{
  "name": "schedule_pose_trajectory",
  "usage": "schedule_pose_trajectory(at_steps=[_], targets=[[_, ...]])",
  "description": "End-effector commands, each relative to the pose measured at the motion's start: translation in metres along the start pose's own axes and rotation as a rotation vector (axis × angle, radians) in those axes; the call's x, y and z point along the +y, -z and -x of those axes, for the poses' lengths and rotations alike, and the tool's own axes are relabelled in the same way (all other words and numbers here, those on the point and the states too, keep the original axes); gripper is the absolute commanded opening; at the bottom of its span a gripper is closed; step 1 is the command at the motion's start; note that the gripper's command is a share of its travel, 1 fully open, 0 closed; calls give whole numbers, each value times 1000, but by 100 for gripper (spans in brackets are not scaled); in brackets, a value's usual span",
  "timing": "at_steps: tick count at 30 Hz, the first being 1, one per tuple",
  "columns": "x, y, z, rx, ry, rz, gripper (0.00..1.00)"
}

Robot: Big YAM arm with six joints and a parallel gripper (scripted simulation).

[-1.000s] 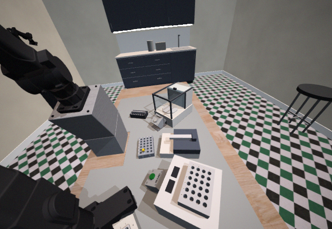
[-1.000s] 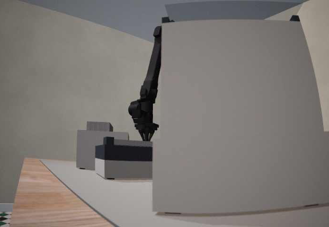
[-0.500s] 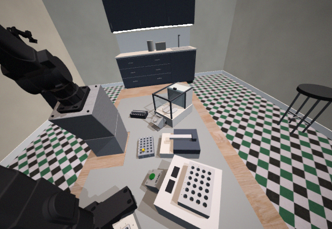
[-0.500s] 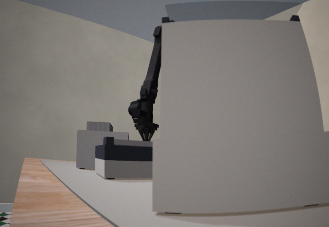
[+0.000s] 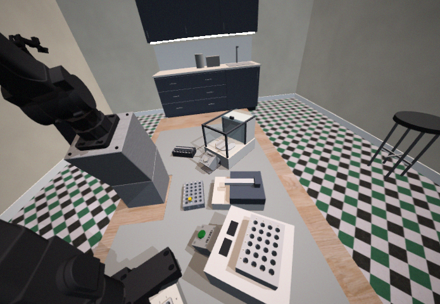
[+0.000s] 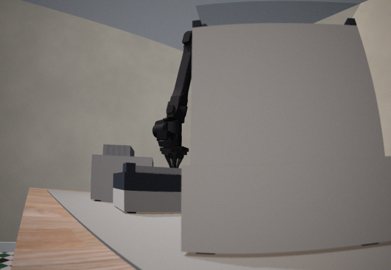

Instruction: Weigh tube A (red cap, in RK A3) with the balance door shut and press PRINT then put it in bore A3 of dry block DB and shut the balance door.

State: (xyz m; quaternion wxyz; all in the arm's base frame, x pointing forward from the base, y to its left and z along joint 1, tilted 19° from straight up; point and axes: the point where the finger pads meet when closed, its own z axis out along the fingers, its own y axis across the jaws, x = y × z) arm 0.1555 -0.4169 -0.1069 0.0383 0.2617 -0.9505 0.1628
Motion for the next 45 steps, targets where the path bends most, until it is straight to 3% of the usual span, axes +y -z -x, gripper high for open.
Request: schedule_pose_trajectory(at_steps=[1, 45], targets=[[-11, 3, -8, 4, -5, -15, 9], [-2, 4, -6, 4, -5, -17, 9]])
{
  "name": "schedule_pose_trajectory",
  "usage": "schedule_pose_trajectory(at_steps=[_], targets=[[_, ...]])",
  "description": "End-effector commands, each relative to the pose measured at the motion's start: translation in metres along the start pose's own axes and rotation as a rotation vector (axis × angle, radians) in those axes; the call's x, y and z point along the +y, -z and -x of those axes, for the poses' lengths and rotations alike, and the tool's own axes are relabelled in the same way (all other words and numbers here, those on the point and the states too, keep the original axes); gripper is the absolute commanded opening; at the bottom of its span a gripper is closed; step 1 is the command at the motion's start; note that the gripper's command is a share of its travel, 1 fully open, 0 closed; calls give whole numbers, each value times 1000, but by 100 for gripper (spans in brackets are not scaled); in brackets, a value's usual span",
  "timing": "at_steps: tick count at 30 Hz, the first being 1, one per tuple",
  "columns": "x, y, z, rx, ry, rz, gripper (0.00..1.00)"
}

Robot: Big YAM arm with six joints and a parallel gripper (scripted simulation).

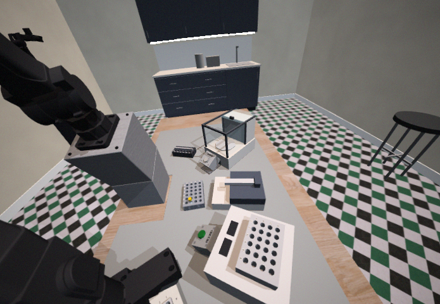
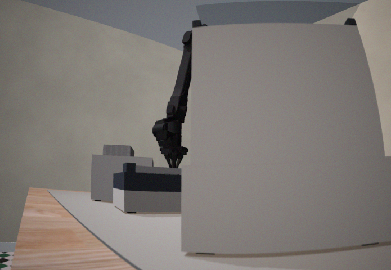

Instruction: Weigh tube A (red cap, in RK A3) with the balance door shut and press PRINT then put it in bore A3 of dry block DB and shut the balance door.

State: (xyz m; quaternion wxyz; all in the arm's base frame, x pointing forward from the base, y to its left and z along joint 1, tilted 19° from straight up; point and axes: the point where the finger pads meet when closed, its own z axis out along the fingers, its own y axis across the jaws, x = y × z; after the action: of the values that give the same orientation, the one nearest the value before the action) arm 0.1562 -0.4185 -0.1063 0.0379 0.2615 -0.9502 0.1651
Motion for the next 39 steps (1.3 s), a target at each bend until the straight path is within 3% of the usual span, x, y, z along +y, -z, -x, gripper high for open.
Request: schedule_pose_trajectory(at_steps=[1, 39], targets=[[-1, 4, -6, 4, -5, -13, 9], [-4, 2, -2, 1, -1, -9, 9]])
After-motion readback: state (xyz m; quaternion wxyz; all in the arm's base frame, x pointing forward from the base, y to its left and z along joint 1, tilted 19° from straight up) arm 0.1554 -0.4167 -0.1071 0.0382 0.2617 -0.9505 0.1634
